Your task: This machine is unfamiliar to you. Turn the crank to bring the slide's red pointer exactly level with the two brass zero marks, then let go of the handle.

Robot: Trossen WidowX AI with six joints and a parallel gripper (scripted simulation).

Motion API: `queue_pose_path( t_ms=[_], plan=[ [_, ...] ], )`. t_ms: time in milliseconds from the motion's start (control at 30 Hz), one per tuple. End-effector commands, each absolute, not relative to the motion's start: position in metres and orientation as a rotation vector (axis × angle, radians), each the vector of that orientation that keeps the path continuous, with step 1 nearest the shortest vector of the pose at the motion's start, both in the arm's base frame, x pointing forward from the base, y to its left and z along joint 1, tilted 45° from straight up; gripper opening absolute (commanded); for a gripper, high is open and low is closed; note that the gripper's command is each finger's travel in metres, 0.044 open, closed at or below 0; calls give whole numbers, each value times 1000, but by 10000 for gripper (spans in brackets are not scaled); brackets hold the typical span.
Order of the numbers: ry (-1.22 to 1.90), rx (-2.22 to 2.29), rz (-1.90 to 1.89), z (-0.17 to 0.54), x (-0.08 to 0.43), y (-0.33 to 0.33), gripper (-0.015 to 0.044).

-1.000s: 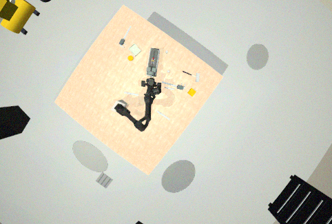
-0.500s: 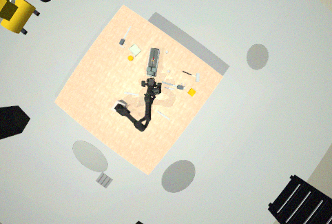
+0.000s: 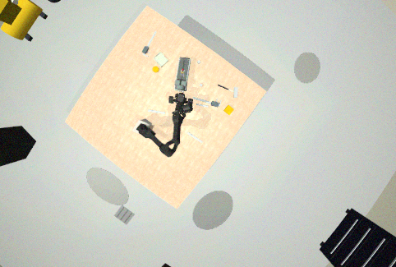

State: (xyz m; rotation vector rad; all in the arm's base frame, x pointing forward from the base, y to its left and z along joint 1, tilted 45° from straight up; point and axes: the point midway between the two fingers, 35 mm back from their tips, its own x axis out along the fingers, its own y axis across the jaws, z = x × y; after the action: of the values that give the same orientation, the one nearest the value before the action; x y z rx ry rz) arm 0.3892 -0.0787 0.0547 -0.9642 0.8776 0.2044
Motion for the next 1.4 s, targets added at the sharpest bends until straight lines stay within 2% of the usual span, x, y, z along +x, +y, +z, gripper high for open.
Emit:
queue_pose_path(
  t_ms=[0, 1367],
  plan=[
    [858, -970, 194, 64, 392, -77, 0],
    [858, -969, 194, 81, 389, -60, 0]
  ],
)
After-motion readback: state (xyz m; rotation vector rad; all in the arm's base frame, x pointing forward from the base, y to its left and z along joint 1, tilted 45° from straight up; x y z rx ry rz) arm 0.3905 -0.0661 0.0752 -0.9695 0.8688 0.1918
